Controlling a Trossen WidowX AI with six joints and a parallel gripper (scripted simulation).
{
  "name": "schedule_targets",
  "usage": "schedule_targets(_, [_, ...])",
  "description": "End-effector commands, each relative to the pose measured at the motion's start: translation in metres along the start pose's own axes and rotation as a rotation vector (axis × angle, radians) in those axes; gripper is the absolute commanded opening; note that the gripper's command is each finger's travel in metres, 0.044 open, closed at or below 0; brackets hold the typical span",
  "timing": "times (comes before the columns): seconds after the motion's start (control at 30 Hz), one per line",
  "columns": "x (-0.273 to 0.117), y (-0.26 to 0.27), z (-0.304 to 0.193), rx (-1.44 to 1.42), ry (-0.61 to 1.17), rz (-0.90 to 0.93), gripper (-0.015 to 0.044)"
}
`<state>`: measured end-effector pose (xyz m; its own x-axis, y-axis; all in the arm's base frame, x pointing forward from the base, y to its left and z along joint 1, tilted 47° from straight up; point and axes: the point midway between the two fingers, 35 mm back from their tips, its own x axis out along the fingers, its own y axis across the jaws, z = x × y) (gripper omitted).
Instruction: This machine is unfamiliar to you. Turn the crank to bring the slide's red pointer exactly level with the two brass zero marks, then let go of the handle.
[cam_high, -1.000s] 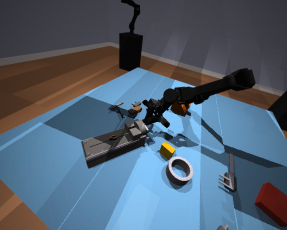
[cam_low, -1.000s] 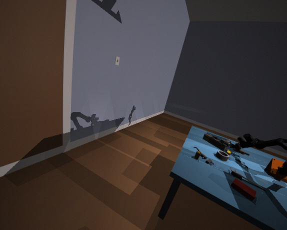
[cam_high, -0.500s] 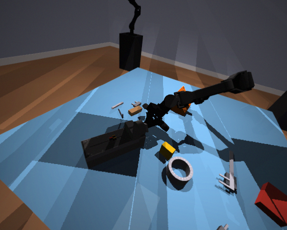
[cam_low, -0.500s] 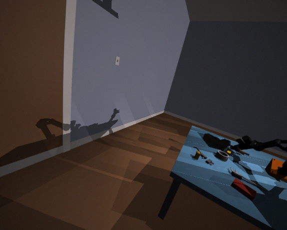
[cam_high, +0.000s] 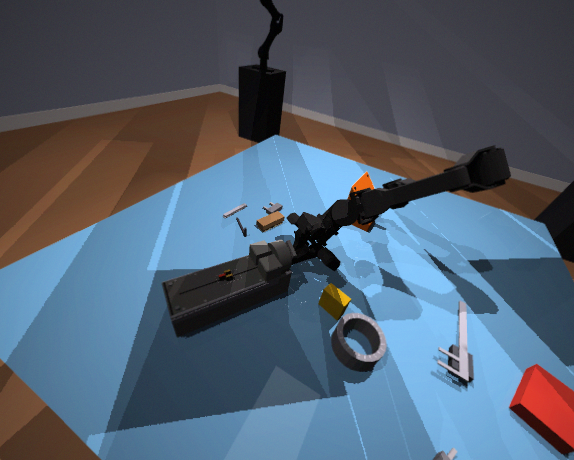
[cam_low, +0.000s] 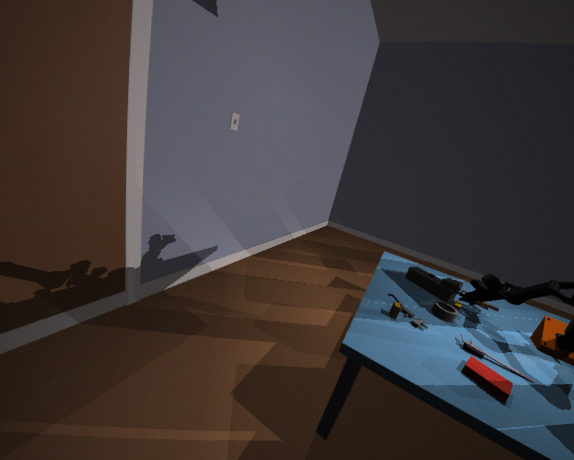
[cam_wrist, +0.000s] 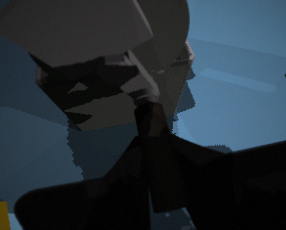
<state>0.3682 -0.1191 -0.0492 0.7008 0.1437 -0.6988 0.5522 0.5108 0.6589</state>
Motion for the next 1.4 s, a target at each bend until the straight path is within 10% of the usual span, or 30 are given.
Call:
schedule_targets(0.0, [0.003, 0.009, -0.003, -0.01, 0.009, 0.011, 0.0])
schedule_targets(1.37, [0.001, 0.022, -0.002, -0.01, 0.009, 0.011, 0.0])
